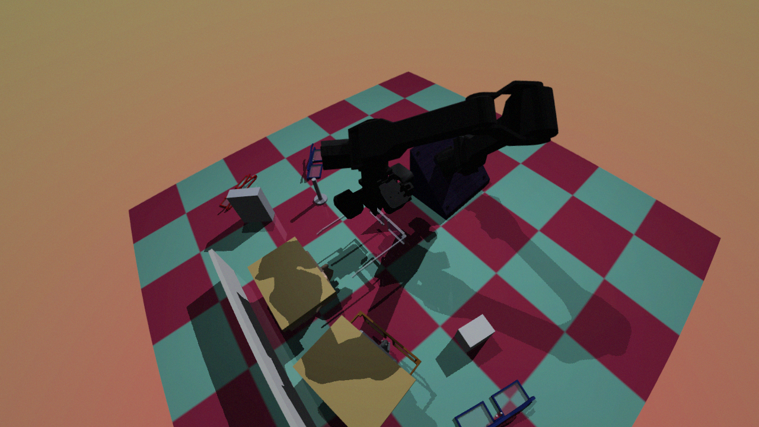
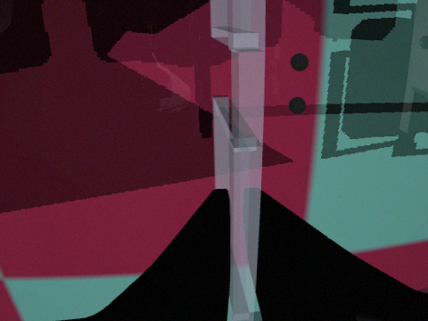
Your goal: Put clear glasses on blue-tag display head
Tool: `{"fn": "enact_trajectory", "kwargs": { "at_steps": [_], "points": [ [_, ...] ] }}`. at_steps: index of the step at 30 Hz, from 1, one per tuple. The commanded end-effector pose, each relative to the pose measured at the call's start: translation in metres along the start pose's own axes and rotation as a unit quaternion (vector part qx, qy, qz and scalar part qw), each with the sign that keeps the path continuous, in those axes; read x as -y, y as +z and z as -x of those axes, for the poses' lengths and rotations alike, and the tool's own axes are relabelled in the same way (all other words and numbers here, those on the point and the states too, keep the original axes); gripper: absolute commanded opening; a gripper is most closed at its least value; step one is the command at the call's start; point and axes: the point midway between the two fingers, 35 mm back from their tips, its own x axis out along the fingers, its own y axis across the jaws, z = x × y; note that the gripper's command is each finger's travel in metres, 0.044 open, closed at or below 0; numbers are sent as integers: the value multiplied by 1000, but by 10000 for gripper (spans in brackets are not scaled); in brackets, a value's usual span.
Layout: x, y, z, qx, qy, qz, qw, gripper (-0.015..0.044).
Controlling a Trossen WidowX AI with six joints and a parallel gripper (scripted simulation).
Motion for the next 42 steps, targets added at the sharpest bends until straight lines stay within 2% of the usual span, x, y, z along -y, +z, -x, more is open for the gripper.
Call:
{"fn": "enact_trajectory", "kwargs": {
  "at_steps": [1,42],
  "points": [
    [1,1,-2,2,-1,-1,1000,0],
    [55,1,-7,3,-2,0,1000,0]
  ]
}}
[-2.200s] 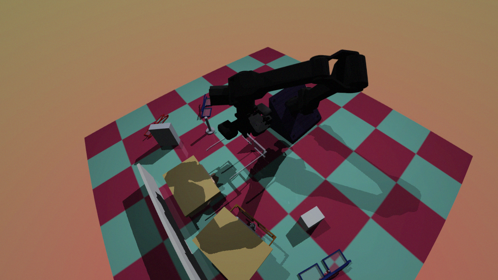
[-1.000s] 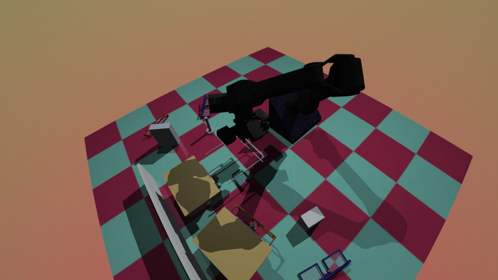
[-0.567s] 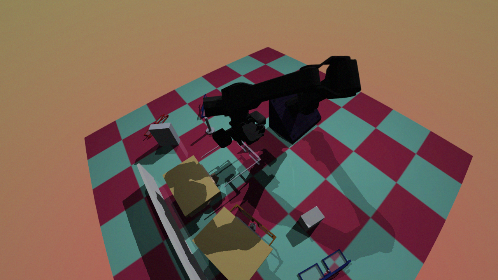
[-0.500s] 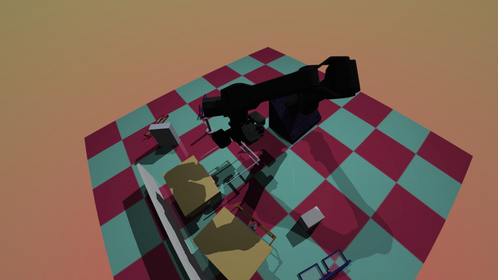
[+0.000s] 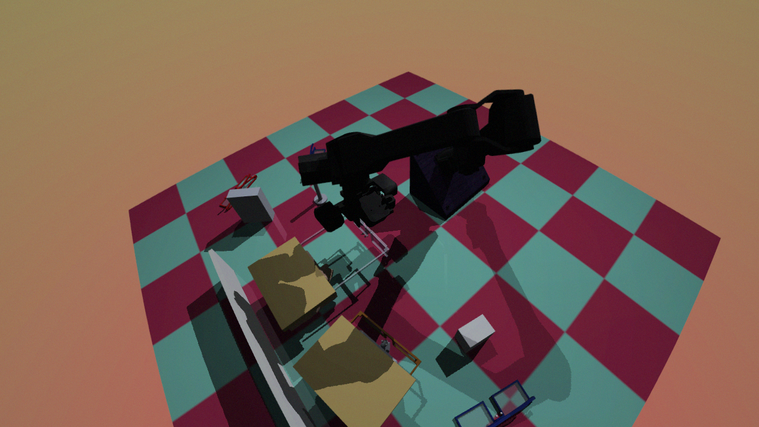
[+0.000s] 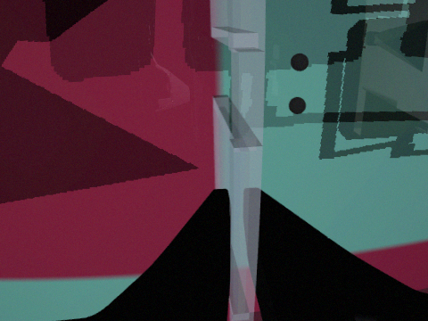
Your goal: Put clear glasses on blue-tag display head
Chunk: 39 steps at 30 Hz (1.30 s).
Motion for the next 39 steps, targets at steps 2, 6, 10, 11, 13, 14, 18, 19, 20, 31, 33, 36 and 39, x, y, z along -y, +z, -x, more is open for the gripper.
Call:
{"fn": "enact_trajectory", "kwargs": {
  "at_steps": [2,6,10,11,13,14,18,19,20,31,33,36,39],
  "points": [
    [8,1,-2,3,1,-2,1000,0],
    [13,1,-2,3,1,-1,1000,0],
    [19,1,-3,3,1,-1,1000,0],
    [20,1,-3,3,1,-1,1000,0],
    [23,1,-3,3,1,-1,1000,0],
    [24,1,-3,3,1,-1,1000,0],
    [30,1,-3,3,1,-1,1000,0],
    [31,2,-4,3,1,-1,1000,0],
    [33,2,-4,3,0,-1,1000,0],
    [48,2,-4,3,0,-1,1000,0],
    [51,2,-4,3,0,-1,1000,0],
    [55,2,-5,3,0,0,1000,0],
    [59,2,-5,3,0,0,1000,0]
  ]
}}
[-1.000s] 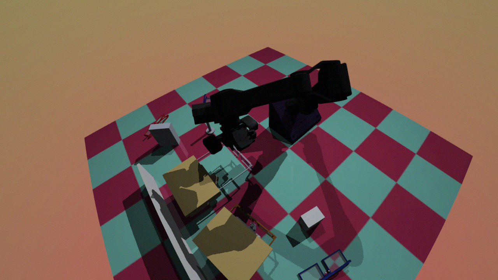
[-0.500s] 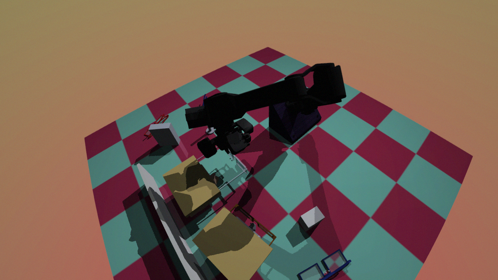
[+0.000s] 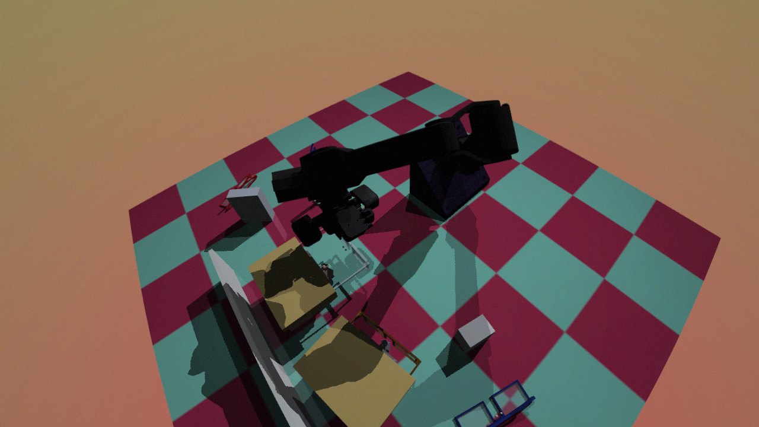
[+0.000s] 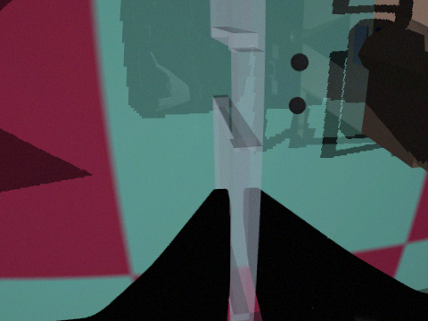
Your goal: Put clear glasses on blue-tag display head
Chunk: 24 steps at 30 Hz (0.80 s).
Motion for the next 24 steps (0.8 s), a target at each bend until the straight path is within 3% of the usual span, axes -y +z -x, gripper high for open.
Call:
{"fn": "enact_trajectory", "kwargs": {
  "at_steps": [1,24],
  "points": [
    [7,1,-2,3,1,-2,1000,0],
    [39,2,-5,3,0,-1,1000,0]
  ]
}}
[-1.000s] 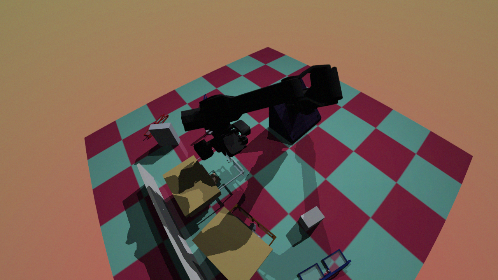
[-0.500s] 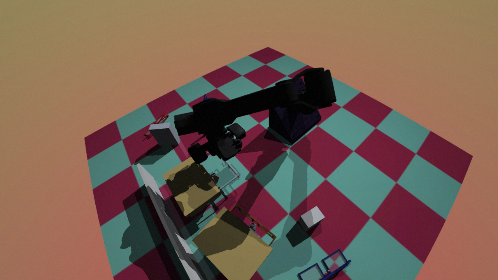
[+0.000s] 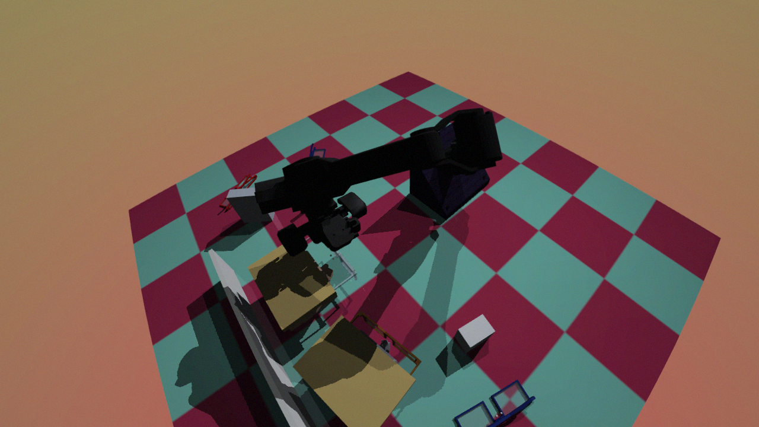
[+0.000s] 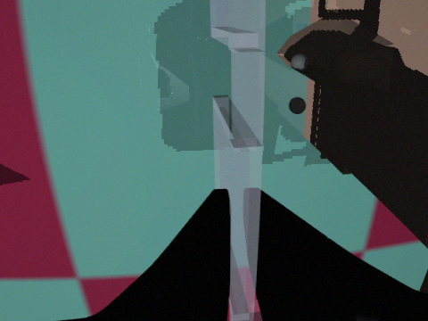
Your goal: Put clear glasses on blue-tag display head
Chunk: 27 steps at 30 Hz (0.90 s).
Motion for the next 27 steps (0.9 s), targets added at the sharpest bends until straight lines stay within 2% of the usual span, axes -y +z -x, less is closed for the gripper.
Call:
{"fn": "enact_trajectory", "kwargs": {
  "at_steps": [1,27],
  "points": [
    [6,1,-3,3,2,-2,1000,0],
    [21,1,-7,3,1,-2,1000,0]
  ]
}}
